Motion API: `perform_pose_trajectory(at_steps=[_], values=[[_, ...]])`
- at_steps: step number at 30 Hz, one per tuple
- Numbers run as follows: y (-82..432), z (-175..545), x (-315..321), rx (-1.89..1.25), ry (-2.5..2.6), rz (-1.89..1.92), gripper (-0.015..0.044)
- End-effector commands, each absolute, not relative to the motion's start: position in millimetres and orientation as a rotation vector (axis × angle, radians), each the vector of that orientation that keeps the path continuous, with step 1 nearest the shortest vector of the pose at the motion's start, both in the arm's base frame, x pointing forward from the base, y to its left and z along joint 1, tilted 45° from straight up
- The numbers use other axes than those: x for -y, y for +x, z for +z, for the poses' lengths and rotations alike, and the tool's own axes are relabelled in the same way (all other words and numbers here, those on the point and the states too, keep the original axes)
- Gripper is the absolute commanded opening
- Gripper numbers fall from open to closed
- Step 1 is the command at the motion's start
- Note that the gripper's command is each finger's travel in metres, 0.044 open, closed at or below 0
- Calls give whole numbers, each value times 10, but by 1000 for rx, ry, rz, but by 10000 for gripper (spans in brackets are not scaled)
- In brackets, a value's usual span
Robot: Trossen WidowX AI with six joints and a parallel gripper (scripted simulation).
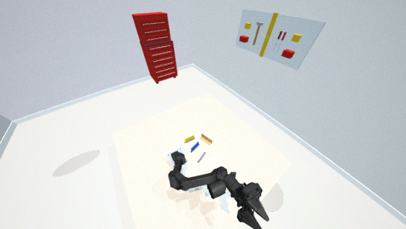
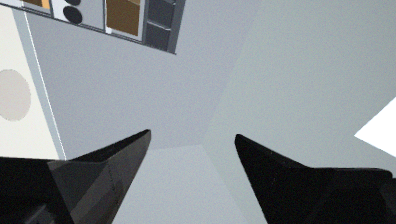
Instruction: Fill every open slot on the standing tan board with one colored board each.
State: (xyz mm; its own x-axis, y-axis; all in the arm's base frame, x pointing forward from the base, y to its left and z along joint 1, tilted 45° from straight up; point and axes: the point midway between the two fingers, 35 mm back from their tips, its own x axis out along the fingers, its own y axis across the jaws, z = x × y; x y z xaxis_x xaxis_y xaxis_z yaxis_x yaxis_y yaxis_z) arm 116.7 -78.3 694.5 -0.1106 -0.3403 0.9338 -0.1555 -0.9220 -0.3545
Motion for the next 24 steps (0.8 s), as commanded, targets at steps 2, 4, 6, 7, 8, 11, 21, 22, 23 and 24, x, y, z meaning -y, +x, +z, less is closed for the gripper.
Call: perform_pose_trajectory(at_steps=[2, 4, 6, 7, 8, 11, 21, 22, 23, 24], values=[[1278, 6929, 799, -527, -2024, -2125, 347], [1583, 6867, 837, -433, -2066, -1975, 295], [1915, 6768, 862, -345, -2091, -1807, 242], [2079, 6706, 868, -307, -2097, -1724, 216], [2239, 6637, 870, -274, -2098, -1640, 190], [2551, 6475, 862, -218, -2088, -1474, 183], [3653, 5488, 665, -153, -1909, -826, 183], [3693, 5419, 649, -161, -1895, -796, 183], [3757, 5304, 620, -175, -1872, -746, 183], [3838, 5171, 584, -185, -1842, -687, 183]])
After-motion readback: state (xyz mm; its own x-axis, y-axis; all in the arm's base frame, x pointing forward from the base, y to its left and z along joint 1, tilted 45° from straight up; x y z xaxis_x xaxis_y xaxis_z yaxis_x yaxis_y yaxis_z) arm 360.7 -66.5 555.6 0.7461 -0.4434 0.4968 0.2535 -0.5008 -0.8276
